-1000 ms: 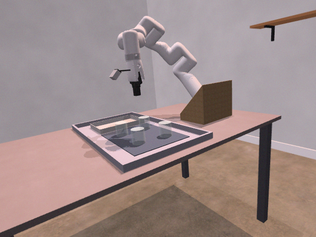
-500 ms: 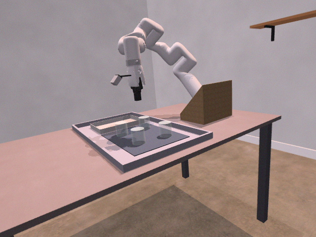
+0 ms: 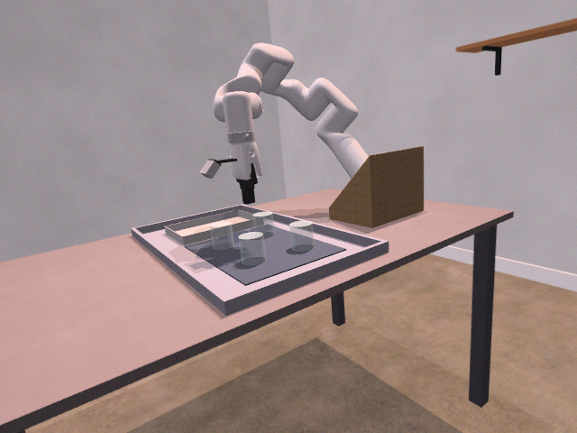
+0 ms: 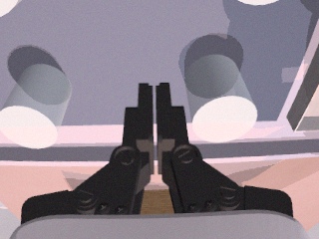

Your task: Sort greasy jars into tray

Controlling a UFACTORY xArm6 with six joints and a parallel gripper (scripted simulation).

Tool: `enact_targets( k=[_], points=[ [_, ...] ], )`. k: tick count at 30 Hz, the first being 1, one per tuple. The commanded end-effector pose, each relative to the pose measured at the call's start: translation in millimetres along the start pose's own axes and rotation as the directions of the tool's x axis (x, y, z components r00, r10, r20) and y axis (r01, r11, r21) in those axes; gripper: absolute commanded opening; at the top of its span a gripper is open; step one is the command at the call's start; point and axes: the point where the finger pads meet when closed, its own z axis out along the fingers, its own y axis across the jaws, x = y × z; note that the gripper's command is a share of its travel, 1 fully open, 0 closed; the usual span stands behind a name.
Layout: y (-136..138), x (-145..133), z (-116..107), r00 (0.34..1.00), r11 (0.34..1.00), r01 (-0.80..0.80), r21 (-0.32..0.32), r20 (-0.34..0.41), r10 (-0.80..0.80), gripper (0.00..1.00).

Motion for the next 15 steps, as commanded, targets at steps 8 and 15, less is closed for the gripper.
enact_targets(
  k=[8, 15],
  points=[
    [69.9, 5.6, -0.8, 1.000, 1.000, -0.001, 0.003, -0.004, 0.001, 0.00],
    [69.8, 5.7, 32.7, 1.000, 1.000, -0.001, 0.003, -0.004, 0.001, 0.00]
  ],
)
